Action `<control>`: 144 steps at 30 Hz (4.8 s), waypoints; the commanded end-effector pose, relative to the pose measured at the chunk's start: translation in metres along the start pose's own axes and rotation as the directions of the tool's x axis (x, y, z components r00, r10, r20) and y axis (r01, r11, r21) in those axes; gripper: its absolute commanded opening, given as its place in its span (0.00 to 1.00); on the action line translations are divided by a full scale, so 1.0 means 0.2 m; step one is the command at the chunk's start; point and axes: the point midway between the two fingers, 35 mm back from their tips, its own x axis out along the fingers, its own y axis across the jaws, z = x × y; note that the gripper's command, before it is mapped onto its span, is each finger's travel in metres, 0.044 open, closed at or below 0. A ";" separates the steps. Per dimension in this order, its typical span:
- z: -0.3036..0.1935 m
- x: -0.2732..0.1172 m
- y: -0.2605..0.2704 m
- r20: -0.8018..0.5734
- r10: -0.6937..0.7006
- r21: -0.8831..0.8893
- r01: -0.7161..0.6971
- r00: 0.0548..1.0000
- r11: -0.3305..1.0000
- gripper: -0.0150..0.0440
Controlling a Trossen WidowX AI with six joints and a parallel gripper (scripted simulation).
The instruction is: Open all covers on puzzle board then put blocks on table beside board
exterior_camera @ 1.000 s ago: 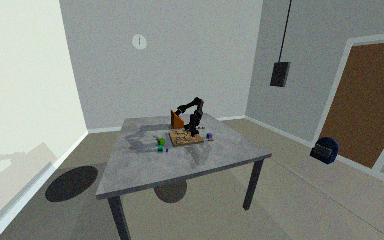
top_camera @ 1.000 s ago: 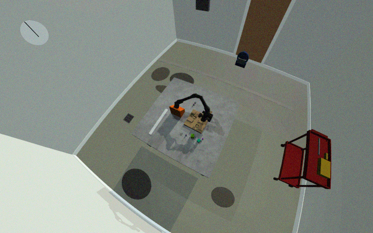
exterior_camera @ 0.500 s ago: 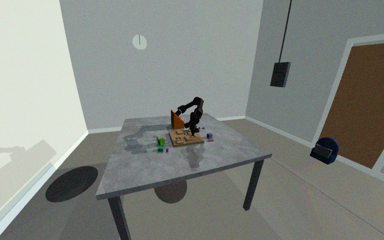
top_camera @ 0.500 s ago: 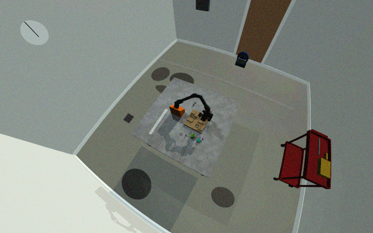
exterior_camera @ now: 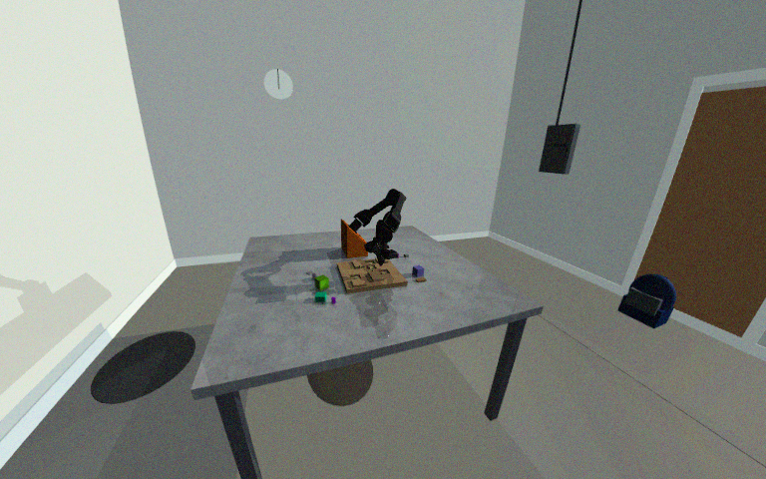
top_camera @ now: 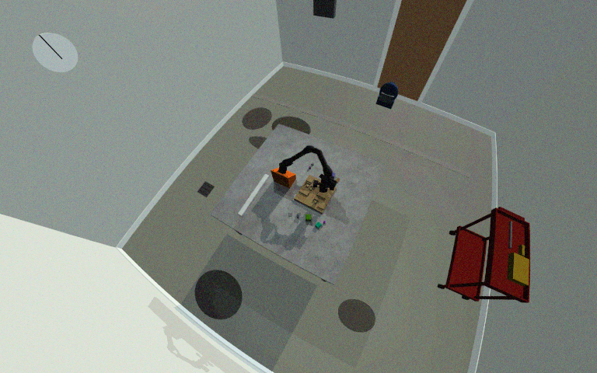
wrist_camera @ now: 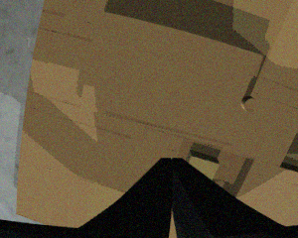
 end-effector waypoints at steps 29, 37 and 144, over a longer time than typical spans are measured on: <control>-0.19 -0.03 -0.79 -0.004 -0.012 -0.833 0.003 1.000 0.553 0.25; -0.19 -0.01 -0.79 -0.004 -0.012 -0.836 0.004 1.000 0.549 0.25; -0.19 -0.03 -0.81 -0.004 -0.012 -0.839 0.003 1.000 0.543 0.50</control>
